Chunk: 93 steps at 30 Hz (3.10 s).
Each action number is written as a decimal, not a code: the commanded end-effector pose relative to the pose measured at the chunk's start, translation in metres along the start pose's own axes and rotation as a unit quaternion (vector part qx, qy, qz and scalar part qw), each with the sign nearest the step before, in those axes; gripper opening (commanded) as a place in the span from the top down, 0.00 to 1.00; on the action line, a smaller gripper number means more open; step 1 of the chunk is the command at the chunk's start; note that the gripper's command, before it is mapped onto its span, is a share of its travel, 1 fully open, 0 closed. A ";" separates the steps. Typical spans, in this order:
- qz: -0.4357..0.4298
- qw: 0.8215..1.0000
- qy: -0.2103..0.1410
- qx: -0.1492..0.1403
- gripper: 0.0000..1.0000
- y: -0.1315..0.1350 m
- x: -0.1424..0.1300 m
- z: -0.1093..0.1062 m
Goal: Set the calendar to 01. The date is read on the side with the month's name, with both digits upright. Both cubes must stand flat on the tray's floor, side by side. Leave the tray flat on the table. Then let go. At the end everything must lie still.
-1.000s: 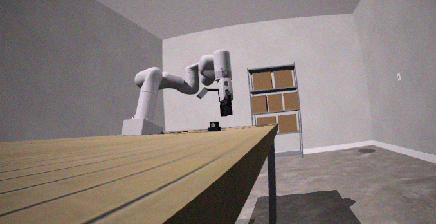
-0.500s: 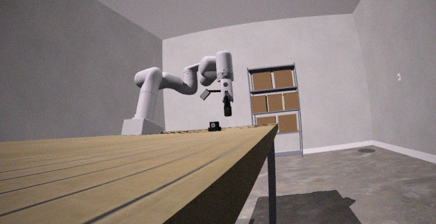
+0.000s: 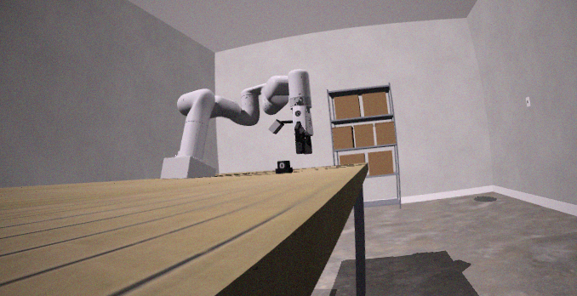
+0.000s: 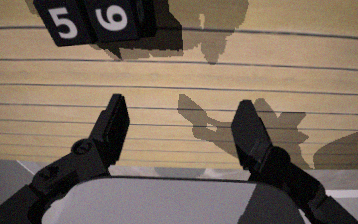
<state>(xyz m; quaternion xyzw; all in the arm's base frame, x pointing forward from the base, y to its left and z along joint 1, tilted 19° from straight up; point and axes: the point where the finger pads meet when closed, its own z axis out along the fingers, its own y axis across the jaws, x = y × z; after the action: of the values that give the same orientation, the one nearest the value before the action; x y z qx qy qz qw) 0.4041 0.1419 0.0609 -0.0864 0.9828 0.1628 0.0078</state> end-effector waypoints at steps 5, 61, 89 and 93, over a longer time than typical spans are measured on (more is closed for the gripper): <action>0.120 0.993 -0.002 0.000 0.00 0.004 -0.002 -0.001; 0.249 0.969 -0.002 0.000 0.00 0.041 -0.008 0.031; 0.249 0.969 -0.002 0.000 0.00 0.041 -0.008 0.031; 0.249 0.969 -0.002 0.000 0.00 0.041 -0.008 0.031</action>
<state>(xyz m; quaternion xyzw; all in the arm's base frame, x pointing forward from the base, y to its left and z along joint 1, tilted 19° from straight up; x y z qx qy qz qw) 0.4031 0.1922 0.0432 0.1608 0.9736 0.1589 -0.0325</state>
